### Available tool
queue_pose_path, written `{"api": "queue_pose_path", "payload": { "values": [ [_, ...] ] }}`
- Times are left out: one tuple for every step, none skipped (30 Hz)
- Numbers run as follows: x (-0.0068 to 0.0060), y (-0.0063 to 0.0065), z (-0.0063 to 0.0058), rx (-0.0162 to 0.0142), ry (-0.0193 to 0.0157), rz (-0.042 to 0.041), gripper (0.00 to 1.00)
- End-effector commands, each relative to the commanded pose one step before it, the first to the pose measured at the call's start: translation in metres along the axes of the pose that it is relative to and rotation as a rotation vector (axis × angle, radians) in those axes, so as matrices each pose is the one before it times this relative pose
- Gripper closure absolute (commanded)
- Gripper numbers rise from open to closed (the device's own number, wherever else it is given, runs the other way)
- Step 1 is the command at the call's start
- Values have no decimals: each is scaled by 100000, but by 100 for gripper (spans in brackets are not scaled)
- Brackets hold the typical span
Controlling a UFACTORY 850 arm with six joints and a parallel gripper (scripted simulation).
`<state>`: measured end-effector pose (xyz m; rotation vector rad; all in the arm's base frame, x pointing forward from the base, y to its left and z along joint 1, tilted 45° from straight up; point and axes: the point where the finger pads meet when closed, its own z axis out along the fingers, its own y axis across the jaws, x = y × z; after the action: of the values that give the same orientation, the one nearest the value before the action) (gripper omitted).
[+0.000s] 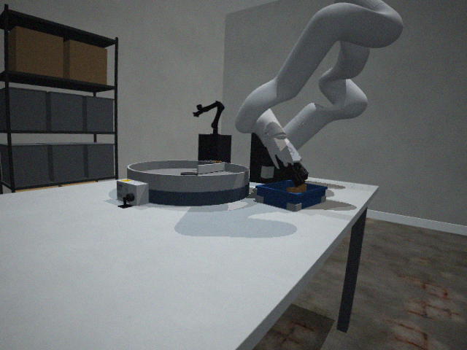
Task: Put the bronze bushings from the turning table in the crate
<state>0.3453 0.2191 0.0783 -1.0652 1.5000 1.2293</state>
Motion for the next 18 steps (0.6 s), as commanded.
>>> {"api": "queue_pose_path", "payload": {
  "values": [
    [-27, -40, -19, 69, -40, -74, 100],
    [0, 0, 0, 0, 0, 0, 100],
    [0, 0, 0, 0, 0, 0, 100],
    [0, 0, 0, 0, 0, 0, 100],
    [0, 0, 0, 0, 0, 0, 100],
    [0, 0, 0, 0, 0, 0, 100],
    [0, 0, 0, 0, 0, 0, 100],
    [1, 0, 1, 0, 0, 0, 100],
    [2, 0, 3, 0, 0, 0, 100],
    [4, 0, 5, 0, 0, 0, 100],
    [6, 0, 7, 0, 0, 0, 100],
    [8, 0, 10, 0, 0, 0, 100],
    [11, 0, 13, 0, 0, 0, 100],
    [13, 0, 16, 0, 0, 0, 100],
    [16, 0, 19, 0, 0, 0, 100],
    [18, 0, 21, 0, 0, 0, 100],
    [20, 0, 23, 0, 0, 0, 100],
    [21, 0, 25, 0, 0, 0, 100]
  ]
}}
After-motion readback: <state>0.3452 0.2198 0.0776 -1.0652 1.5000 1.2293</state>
